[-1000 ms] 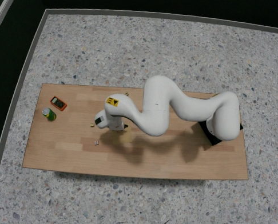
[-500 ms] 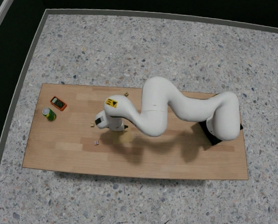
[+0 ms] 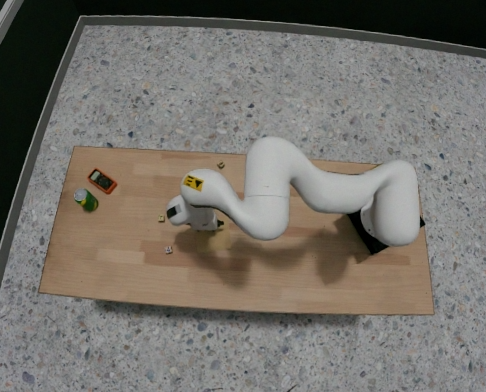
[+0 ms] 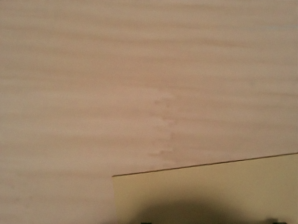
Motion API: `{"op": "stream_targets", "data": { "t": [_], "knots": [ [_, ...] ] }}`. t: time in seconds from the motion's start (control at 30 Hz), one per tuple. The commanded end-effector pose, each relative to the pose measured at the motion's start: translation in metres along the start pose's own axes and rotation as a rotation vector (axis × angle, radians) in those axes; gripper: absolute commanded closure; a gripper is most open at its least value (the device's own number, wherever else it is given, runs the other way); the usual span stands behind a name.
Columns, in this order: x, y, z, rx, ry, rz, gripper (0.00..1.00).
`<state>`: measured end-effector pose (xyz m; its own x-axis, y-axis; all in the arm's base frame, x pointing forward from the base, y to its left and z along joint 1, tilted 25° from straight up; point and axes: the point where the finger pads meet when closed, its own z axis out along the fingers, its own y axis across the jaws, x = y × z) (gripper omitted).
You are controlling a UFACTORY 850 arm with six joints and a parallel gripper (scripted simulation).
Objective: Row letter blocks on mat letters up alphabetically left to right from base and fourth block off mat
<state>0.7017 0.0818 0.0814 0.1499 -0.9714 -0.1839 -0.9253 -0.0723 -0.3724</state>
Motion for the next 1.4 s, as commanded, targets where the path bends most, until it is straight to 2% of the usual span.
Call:
{"op": "stream_targets", "data": {
  "t": [0.0, 1.17, 1.2, 1.37],
  "knots": [
    [0.0, -0.001, -0.0005, 0.002, 0.0, 0.0, 0.36],
    [0.0, -0.001, -0.0005, 0.002, 0.0, 0.0, 0.36],
    [0.0, -0.001, -0.0005, 0.002, 0.0, 0.0, 0.57],
    [0.0, -0.001, -0.0005, 0.002, 0.0, 0.0, 0.57]
  ]
}}
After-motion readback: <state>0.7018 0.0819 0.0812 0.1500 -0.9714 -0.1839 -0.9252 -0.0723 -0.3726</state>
